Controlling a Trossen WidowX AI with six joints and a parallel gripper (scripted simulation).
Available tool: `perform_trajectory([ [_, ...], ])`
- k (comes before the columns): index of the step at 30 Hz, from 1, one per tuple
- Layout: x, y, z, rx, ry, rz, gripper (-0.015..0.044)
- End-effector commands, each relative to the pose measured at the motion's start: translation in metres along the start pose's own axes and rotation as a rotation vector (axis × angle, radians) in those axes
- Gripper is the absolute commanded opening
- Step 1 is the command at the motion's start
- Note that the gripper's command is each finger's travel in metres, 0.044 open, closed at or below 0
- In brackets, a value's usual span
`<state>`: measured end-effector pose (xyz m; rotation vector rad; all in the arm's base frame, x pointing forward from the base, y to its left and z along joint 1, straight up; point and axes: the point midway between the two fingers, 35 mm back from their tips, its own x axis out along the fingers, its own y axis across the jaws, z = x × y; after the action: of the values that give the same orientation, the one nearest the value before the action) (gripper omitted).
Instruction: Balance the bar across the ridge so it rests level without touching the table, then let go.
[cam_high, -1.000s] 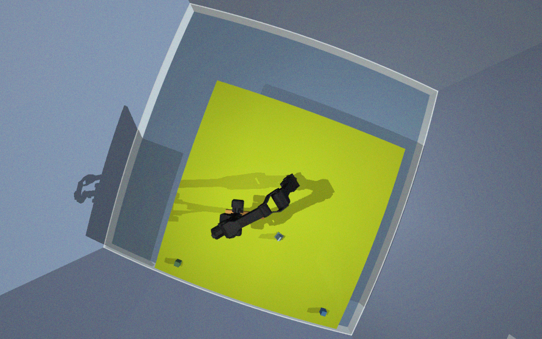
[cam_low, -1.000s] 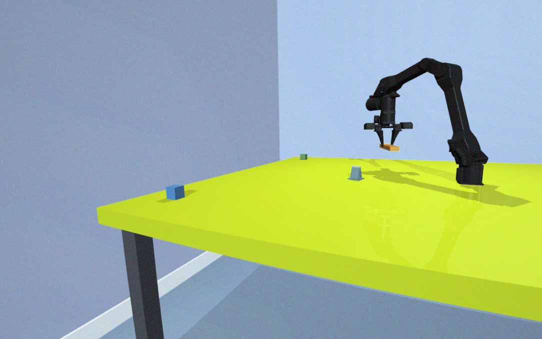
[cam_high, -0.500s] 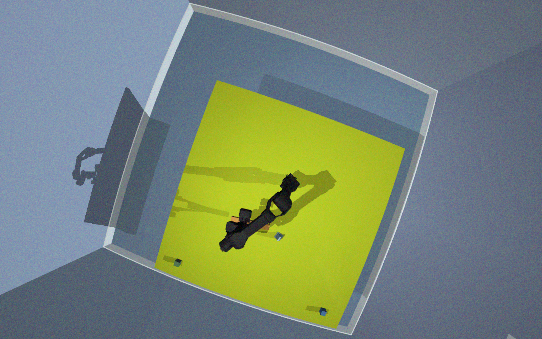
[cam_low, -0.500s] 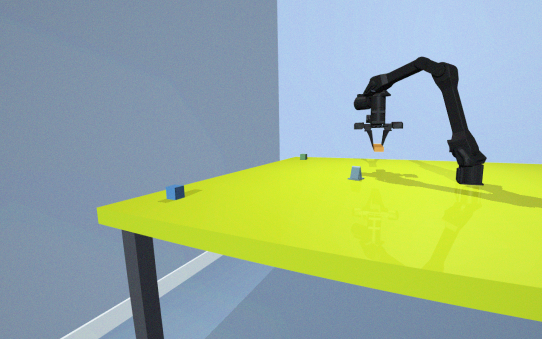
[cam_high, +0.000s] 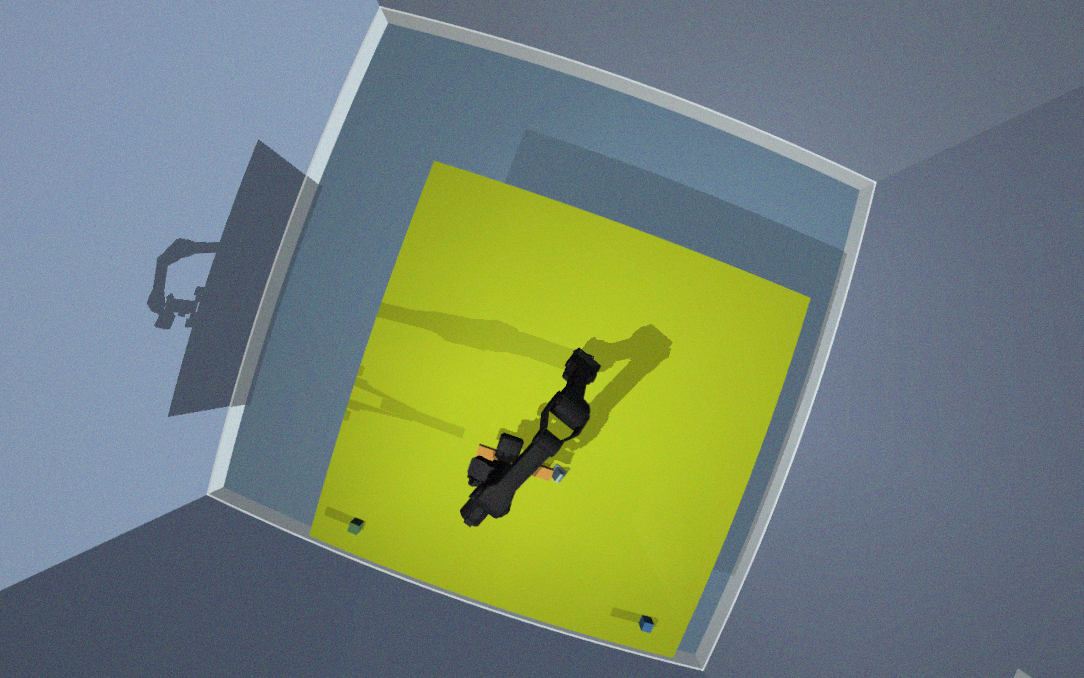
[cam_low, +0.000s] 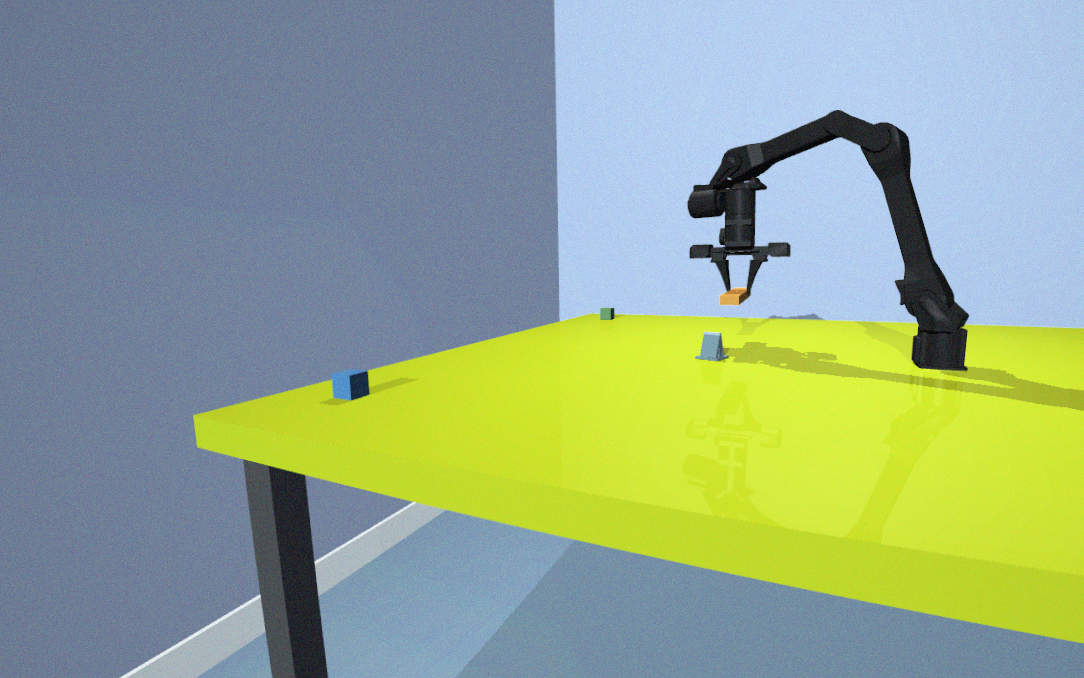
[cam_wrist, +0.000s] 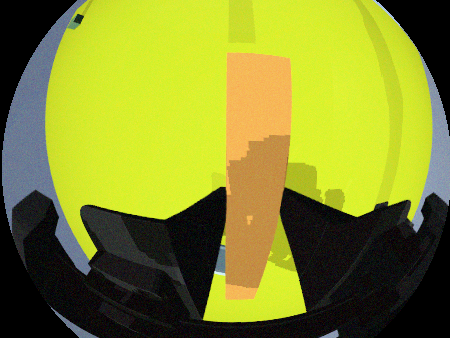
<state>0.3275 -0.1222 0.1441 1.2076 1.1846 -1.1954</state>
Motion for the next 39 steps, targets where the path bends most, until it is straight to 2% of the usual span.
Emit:
perform_trajectory([
  [1,-0.001,0.006,-0.014,0.031,0.004,0.004,0.0],
  [31,-0.004,0.018,-0.13,0.286,0.014,0.003,0.0],
  [39,-0.003,0.015,-0.143,0.314,0.015,0.002,0.0],
])
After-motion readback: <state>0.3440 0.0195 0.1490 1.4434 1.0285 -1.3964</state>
